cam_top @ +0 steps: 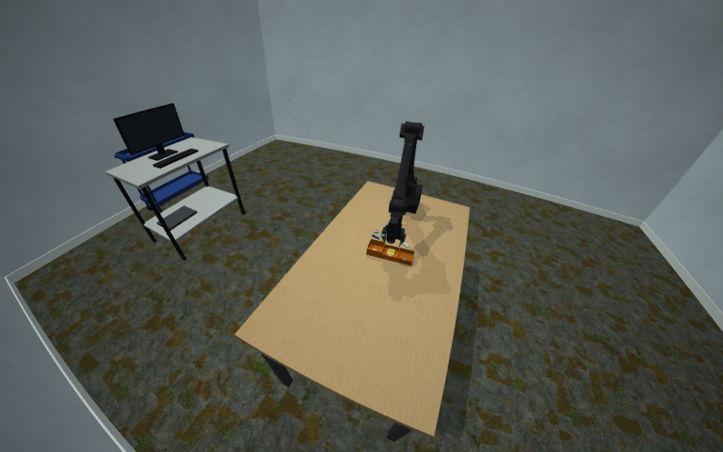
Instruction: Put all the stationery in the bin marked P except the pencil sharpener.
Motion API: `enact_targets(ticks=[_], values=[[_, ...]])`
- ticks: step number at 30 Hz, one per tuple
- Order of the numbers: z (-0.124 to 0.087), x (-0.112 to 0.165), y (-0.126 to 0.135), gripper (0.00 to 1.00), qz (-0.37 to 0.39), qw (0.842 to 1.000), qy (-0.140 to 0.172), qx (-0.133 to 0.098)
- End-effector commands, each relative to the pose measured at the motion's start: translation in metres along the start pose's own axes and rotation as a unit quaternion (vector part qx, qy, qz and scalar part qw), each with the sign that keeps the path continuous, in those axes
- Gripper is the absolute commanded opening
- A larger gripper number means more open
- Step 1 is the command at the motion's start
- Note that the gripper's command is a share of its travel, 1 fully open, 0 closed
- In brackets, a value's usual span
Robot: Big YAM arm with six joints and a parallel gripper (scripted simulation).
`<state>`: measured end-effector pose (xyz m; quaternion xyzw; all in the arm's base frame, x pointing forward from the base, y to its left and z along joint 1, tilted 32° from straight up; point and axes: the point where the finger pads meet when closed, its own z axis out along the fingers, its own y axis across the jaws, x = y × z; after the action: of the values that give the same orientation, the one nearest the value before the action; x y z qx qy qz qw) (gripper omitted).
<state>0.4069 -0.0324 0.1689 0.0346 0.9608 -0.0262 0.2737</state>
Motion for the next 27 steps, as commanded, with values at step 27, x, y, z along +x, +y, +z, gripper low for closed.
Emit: enact_targets(ticks=[27], values=[[-0.139,-0.025,0.004,1.00,0.003,0.999,-0.041,-0.003]])
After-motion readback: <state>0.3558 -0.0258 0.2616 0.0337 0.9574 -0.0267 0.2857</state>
